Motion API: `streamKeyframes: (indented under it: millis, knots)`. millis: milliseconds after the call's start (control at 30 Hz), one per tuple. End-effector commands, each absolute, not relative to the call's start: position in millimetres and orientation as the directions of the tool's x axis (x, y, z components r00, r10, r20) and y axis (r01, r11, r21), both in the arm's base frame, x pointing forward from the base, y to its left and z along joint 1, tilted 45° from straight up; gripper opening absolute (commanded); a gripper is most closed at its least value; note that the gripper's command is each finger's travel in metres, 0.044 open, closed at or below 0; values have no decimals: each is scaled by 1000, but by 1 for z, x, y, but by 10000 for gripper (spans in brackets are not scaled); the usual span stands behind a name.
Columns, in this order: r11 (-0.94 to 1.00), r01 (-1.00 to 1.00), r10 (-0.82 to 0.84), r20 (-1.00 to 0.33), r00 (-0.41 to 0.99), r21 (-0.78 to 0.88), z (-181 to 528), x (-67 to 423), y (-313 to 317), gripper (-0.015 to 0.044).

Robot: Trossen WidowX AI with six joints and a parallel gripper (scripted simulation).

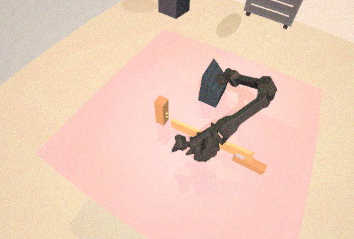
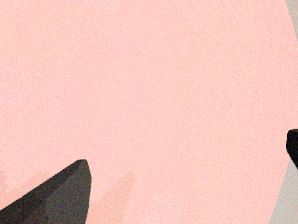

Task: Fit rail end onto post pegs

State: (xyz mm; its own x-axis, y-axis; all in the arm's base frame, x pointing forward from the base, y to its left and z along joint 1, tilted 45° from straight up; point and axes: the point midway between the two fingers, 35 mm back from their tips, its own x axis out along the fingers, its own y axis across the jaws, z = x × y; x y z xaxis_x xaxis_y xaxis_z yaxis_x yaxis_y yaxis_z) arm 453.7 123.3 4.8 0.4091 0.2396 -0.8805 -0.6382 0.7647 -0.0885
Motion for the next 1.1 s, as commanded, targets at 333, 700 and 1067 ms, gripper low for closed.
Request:
streamKeyframes:
  millis: [333,700,1067]
  knots:
    - [18,-997,524,-850,-59,80,-45,364,46,440]
    - [-181,-983,689,-713,-129,2,-46,333,27,440]
    - [-181,-983,689,-713,-129,3,-46,328,26,440]
